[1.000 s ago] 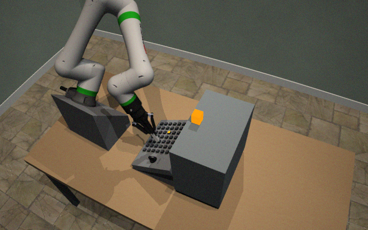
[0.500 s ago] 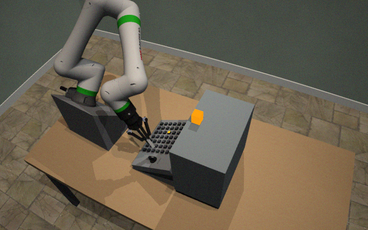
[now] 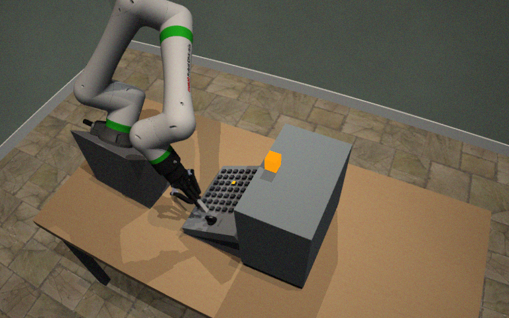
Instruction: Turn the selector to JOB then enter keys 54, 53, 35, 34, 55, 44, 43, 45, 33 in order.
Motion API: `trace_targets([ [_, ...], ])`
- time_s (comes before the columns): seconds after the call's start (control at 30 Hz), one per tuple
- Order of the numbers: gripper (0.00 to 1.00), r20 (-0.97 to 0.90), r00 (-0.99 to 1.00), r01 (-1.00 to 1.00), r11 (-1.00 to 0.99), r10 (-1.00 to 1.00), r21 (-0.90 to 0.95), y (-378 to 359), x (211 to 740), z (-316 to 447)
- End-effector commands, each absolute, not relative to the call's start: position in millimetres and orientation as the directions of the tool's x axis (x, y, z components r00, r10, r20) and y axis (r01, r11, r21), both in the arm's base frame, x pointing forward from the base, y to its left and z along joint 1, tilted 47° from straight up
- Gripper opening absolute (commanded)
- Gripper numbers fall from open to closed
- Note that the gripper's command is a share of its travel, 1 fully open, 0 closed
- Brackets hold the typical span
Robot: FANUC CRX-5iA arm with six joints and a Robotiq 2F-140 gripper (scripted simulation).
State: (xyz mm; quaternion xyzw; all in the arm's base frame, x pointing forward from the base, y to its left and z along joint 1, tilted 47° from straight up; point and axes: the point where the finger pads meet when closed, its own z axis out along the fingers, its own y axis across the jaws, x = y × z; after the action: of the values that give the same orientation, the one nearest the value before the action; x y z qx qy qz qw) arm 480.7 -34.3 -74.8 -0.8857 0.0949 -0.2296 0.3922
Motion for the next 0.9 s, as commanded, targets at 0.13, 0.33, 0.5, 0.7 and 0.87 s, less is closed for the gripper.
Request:
trace_targets([
  [0.13, 0.33, 0.354, 0.876, 0.038, -0.684, -0.328, -0.728, -37.3, 480.7, -77.2],
  [0.33, 0.33, 0.354, 0.876, 0.038, -0.684, -0.328, -0.728, -37.3, 480.7, -77.2],
  [0.5, 0.33, 0.354, 0.876, 0.038, -0.684, -0.328, -0.728, -37.3, 480.7, -77.2],
  [0.7, 0.33, 0.354, 0.876, 0.038, -0.684, -0.328, -0.728, -37.3, 480.7, -77.2],
  [0.87, 0.33, 0.354, 0.876, 0.038, -0.684, -0.328, -0.728, -37.3, 480.7, -77.2],
])
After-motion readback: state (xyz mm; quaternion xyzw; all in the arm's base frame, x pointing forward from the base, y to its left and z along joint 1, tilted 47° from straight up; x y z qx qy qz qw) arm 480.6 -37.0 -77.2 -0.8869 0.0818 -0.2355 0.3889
